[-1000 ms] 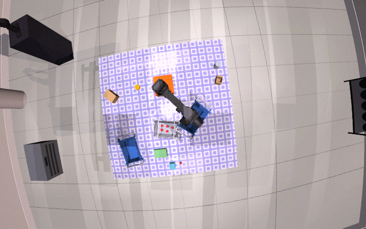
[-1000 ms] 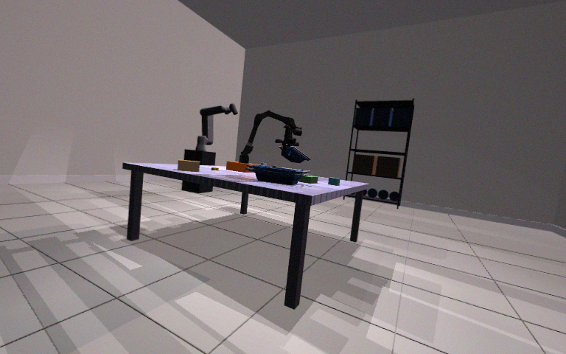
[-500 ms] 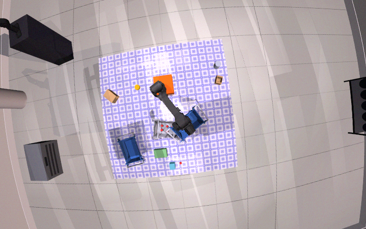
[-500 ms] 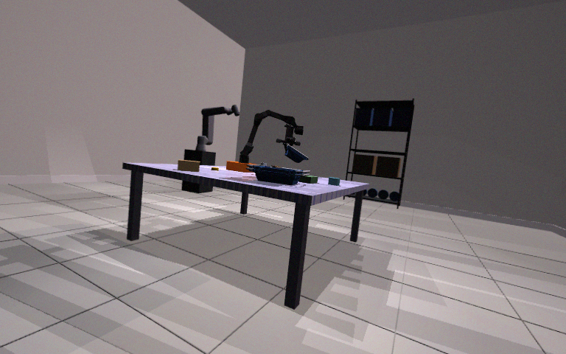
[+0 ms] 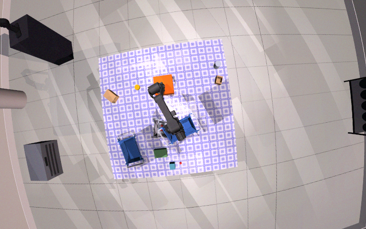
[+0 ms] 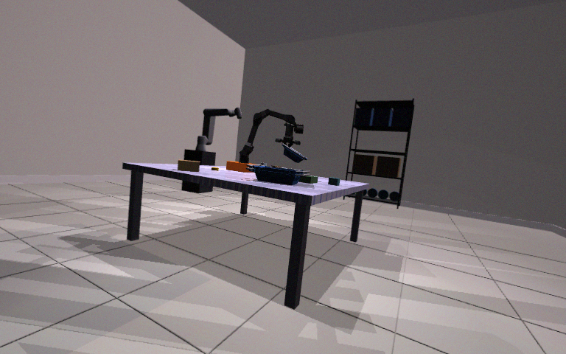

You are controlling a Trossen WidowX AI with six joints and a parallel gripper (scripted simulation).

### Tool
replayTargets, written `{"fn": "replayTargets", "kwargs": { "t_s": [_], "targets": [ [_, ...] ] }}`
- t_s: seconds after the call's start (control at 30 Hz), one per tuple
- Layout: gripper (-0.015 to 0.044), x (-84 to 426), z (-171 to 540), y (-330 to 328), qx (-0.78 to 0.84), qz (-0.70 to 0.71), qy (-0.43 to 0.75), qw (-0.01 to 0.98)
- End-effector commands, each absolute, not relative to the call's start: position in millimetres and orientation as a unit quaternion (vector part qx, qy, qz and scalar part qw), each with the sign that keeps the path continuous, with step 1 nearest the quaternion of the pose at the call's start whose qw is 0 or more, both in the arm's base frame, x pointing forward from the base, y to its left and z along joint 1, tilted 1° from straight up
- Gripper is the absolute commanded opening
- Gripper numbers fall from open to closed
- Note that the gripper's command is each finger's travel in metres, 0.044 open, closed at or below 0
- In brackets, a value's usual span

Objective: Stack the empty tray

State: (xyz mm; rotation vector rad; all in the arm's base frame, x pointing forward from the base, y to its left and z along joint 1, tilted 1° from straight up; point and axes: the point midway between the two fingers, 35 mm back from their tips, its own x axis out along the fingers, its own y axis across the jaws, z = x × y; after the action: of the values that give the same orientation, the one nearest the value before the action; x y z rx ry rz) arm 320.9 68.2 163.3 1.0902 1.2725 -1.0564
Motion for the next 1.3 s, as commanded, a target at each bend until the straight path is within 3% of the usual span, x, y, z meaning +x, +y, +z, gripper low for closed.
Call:
{"fn": "replayTargets", "kwargs": {
  "t_s": [0.0, 0.83, 1.27],
  "targets": [
    [0.0000, 327, 168, 55, 0.485, -0.458, 0.518, 0.536],
    [0.0000, 331, 168, -38, 0.587, -0.560, 0.405, 0.422],
    [0.0000, 331, 168, -41, 0.589, -0.563, 0.401, 0.419]
  ]
}}
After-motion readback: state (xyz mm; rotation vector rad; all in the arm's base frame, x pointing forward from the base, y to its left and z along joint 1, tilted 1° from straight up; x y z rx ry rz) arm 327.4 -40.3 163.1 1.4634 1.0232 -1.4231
